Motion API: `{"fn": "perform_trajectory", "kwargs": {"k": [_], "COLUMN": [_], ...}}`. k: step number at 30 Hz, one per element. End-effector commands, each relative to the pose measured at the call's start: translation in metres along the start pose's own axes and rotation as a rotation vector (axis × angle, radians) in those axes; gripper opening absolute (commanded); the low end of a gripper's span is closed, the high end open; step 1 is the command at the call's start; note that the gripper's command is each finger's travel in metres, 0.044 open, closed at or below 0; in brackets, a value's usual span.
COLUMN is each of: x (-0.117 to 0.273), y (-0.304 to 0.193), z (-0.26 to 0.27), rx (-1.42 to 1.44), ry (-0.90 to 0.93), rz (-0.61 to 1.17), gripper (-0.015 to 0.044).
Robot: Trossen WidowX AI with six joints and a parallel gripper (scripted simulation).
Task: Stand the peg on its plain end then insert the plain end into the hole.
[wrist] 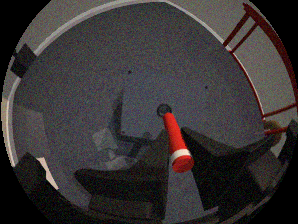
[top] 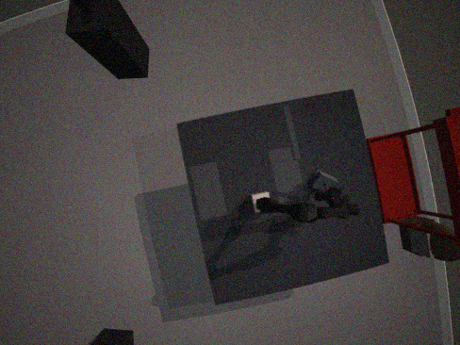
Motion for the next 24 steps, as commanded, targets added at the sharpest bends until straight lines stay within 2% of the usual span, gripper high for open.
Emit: {"fn": "perform_trajectory", "kwargs": {"k": [1,24], "x": [-0.004,-0.025], "y": [-0.001,-0.001], "z": [0.001,0.001], "rx": [-0.004,0.0], "ry": [0.005,0.005], "rz": [-0.004,-0.005], "gripper": [0.0,0.0]}}
Point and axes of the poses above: the point midway between the two fingers, 35 mm back from their tips, its own x axis back along the fingers, its own z axis across the jaws, y = z × x, the point moved 5 cm from there along x, back along the fingers, and after that the axes turned 15 degrees about x, right-handed, at the moved point
